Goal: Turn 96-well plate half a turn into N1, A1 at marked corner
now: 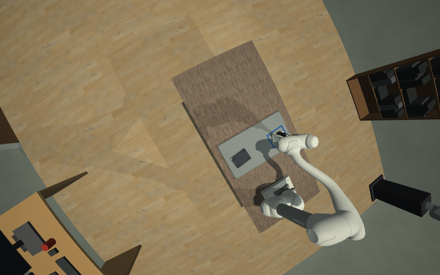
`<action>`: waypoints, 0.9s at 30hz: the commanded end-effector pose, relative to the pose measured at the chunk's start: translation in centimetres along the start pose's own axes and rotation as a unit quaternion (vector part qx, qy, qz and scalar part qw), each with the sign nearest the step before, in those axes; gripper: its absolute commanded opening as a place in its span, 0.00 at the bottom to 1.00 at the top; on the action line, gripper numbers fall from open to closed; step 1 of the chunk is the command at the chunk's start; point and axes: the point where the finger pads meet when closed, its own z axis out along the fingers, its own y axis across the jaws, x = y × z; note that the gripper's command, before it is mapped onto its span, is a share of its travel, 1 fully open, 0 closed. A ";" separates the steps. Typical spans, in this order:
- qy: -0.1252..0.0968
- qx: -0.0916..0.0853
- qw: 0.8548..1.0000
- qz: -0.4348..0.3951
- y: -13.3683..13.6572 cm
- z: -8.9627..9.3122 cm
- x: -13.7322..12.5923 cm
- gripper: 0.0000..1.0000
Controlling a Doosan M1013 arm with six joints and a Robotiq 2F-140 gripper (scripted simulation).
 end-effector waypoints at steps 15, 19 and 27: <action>0.004 0.000 0.961 0.277 -0.2 -0.4 0.0 1.00; 0.004 0.000 0.940 0.340 -0.2 -0.4 0.0 1.00; 0.003 0.001 0.902 0.432 -0.2 -0.4 0.0 1.00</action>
